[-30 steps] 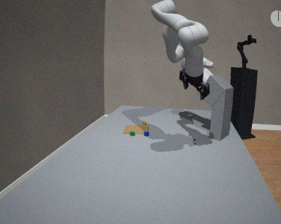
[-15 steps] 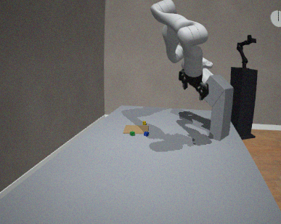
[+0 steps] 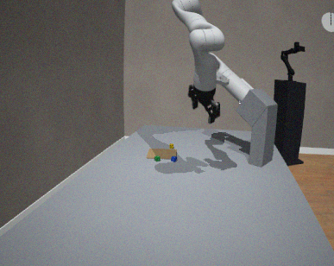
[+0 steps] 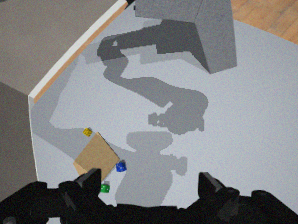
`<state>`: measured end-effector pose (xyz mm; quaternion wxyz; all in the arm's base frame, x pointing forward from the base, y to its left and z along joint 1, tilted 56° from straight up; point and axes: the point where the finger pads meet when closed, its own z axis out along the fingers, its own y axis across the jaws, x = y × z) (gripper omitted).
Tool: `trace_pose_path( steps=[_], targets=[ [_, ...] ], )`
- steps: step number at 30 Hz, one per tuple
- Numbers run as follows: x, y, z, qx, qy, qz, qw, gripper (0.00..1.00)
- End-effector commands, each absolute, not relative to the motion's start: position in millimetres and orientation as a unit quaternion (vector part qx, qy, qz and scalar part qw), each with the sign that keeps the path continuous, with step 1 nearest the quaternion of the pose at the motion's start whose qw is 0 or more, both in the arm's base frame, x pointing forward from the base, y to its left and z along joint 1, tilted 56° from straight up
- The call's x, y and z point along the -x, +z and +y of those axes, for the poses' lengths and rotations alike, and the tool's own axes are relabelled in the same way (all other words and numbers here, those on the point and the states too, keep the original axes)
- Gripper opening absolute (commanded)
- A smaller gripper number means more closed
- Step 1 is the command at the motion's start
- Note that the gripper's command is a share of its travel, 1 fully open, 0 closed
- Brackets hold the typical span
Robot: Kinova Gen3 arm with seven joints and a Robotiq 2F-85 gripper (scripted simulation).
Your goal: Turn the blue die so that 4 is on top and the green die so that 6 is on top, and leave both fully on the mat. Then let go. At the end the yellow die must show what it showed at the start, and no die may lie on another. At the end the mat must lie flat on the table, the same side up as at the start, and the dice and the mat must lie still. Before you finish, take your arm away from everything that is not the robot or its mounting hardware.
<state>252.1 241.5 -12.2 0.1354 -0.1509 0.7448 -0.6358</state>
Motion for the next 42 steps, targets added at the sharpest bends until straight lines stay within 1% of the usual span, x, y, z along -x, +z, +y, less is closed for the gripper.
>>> trace_pose_path(
  steps=[1, 6, 10, 12, 17, 21, 27, 29, 35, 42],
  targets=[
    [-277, 25, 245, 0.146, -0.621, 0.752, 0.165, 1.0],
    [-338, 94, 237, 0.151, -0.601, 0.75, 0.233, 1.0],
    [-384, 157, 218, 0.159, -0.584, 0.745, 0.278, 1.0],
    [-384, 157, 218, 0.159, -0.584, 0.745, 0.278, 1.0],
    [-426, 229, 174, 0.175, -0.564, 0.743, 0.314, 1.0],
    [-444, 269, 126, 0.193, -0.546, 0.749, 0.322, 1.0],
    [-443, 289, 52, 0.224, -0.511, 0.771, 0.307, 1.0],
    [-443, 289, 52, 0.224, -0.511, 0.771, 0.307, 1.0],
    [-420, 274, -5, 0.255, -0.467, 0.8, 0.277, 1.0],
    [-390, 248, -39, 0.278, -0.423, 0.826, 0.248, 1.0]
  ],
)
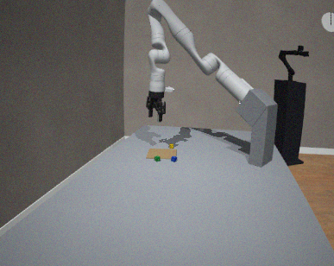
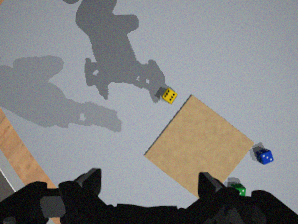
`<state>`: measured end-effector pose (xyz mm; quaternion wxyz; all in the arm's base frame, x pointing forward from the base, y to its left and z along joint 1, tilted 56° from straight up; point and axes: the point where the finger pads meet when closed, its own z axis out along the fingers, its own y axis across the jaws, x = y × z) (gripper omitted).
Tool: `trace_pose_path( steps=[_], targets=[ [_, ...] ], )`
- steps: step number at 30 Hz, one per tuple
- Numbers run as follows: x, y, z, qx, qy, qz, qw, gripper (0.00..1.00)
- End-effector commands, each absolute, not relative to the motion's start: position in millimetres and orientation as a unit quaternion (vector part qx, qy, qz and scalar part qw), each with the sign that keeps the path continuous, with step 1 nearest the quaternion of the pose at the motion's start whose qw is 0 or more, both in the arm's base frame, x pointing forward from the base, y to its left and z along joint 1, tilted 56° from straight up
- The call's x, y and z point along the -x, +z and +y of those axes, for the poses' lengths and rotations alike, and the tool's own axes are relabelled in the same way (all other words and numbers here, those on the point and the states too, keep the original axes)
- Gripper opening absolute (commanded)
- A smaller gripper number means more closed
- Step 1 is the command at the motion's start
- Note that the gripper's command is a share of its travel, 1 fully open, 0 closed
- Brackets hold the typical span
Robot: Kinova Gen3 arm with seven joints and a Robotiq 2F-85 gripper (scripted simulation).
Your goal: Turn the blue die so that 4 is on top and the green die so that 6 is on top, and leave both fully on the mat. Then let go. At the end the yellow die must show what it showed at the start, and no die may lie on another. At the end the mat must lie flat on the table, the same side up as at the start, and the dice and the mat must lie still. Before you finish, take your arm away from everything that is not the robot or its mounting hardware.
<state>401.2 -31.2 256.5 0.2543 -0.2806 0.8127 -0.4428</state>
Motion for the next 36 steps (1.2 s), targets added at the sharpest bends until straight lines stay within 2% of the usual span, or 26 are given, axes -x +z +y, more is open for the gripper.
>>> trace_pose_path(
  steps=[1, 36],
  targets=[
    [-387, 246, -42, 0.28, -0.419, 0.828, 0.246, 1.0],
    [-377, 235, -50, 0.288, -0.403, 0.836, 0.236, 1.0]
  ],
)
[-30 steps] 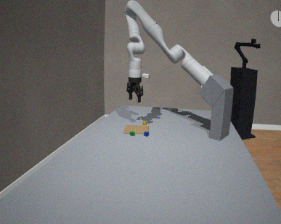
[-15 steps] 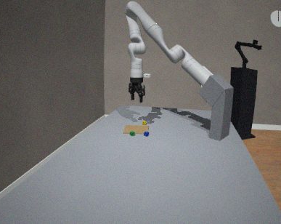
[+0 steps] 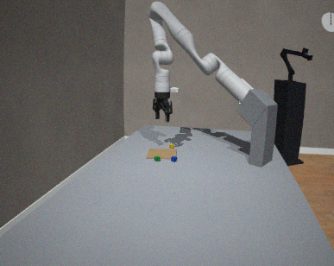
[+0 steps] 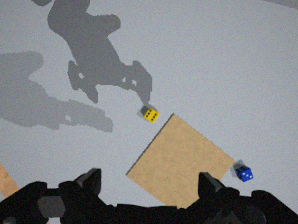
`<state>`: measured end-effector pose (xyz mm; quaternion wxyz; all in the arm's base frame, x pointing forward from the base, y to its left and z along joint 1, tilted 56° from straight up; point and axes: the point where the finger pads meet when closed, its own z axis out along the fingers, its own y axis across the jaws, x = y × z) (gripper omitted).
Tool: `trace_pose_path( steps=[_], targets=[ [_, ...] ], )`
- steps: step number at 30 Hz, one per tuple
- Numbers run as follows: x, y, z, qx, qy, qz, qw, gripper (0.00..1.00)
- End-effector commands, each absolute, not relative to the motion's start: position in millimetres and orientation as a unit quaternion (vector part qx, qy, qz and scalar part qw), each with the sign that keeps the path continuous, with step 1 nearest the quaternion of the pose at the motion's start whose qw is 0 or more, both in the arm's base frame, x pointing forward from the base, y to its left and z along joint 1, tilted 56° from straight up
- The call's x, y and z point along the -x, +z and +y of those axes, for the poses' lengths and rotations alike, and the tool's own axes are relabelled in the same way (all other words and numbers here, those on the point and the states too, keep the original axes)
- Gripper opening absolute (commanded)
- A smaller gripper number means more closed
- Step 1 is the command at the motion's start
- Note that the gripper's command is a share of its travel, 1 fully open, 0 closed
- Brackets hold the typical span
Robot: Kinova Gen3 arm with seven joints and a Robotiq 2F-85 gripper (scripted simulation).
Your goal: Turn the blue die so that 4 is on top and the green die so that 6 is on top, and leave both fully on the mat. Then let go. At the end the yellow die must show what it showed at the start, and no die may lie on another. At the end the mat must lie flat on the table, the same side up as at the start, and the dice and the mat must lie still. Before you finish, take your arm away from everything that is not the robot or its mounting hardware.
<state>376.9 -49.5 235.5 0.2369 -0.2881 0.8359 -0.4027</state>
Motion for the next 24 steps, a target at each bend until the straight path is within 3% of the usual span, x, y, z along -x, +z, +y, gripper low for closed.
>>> trace_pose_path(
  steps=[1, 24],
  targets=[
    [-377, 235, -50, 0.288, -0.403, 0.836, 0.236, 1.0],
    [-391, 223, -62, 0.288, -0.403, 0.836, 0.236, 1.0]
  ],
)
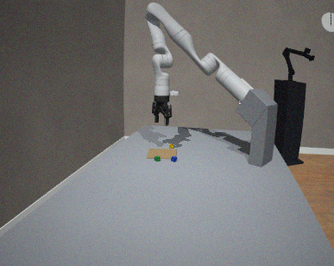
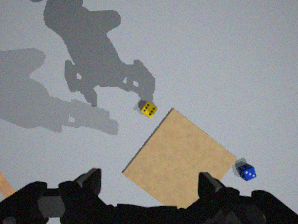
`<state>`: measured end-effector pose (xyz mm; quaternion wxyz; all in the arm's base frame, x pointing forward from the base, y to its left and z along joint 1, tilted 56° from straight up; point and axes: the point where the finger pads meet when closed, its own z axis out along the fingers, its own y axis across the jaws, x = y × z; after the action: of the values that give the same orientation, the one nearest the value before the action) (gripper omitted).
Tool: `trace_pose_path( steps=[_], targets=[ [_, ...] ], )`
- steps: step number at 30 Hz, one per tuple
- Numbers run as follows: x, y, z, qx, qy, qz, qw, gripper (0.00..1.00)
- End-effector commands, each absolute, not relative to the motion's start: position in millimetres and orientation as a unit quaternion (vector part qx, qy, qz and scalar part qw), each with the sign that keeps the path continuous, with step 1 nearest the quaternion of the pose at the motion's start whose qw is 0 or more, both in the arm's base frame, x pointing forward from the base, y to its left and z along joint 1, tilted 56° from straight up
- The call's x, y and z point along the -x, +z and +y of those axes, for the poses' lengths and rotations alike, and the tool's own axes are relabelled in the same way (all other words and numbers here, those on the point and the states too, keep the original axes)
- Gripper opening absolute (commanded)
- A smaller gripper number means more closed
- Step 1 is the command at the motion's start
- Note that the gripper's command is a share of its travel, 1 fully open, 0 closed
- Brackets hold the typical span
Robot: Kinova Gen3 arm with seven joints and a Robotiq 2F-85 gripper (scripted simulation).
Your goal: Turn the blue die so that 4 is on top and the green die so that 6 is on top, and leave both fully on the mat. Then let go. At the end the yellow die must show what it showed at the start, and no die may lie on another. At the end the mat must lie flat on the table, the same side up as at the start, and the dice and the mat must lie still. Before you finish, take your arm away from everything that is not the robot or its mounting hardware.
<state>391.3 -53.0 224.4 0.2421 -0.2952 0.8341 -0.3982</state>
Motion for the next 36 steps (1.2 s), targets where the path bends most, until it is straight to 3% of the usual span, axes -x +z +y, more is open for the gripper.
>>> trace_pose_path(
  steps=[1, 36],
  targets=[
    [-392, 222, -63, 0.288, -0.403, 0.836, 0.236, 1.0],
    [-438, 181, -101, 0.288, -0.403, 0.836, 0.236, 1.0]
  ],
)
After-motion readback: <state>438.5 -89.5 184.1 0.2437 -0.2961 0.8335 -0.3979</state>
